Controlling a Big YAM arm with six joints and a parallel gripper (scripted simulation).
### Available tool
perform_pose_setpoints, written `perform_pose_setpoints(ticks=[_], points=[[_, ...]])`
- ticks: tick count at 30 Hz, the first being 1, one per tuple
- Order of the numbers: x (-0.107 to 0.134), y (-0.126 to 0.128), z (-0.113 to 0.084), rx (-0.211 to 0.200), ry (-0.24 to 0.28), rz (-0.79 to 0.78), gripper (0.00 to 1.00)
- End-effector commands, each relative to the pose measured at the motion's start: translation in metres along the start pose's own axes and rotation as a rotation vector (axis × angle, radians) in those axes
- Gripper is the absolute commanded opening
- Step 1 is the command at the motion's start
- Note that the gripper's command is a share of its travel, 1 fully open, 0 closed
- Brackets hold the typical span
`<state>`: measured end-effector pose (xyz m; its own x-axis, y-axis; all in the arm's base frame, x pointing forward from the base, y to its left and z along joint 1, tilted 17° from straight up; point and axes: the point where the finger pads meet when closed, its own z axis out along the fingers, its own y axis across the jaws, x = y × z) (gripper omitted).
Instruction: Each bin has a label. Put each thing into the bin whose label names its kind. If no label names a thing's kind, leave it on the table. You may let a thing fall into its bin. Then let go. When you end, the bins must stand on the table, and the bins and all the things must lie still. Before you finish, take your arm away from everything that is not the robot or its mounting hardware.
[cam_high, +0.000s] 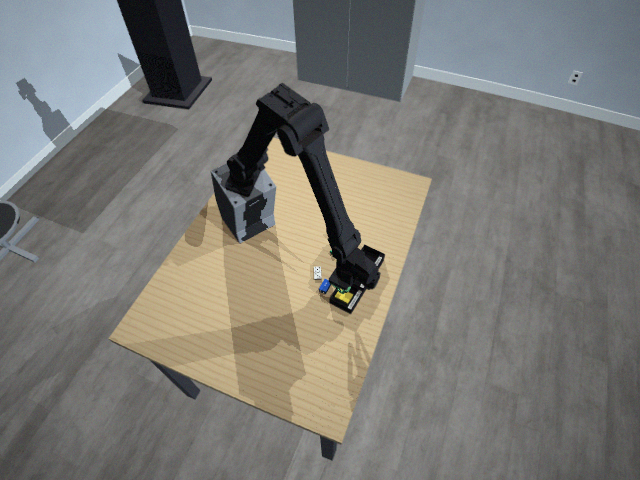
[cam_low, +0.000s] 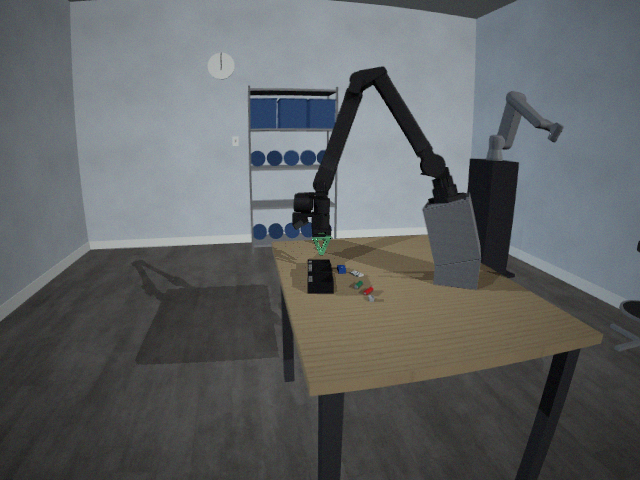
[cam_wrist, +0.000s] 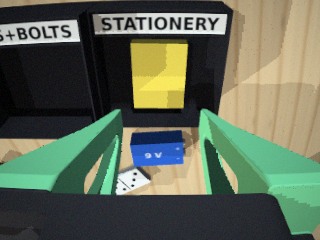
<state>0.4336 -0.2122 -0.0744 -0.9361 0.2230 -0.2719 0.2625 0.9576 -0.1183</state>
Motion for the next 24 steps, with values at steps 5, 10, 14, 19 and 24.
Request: perform_pose_setpoints(ticks=[5,10,14,19,24], points=[[0.006,0.034,-0.009,0.008,-0.033,-0.195,0.28],[0.027,0.072,-0.009,0.009,-0.010,-0.342,0.28],[0.035,0.087,-0.009,0.001,-0.006,-0.474,0.28],[0.057,0.124,-0.009,0.004,0.006,-0.632,0.28],[0.090,0.162,0.002,0.002,0.027,-0.796,0.28]])
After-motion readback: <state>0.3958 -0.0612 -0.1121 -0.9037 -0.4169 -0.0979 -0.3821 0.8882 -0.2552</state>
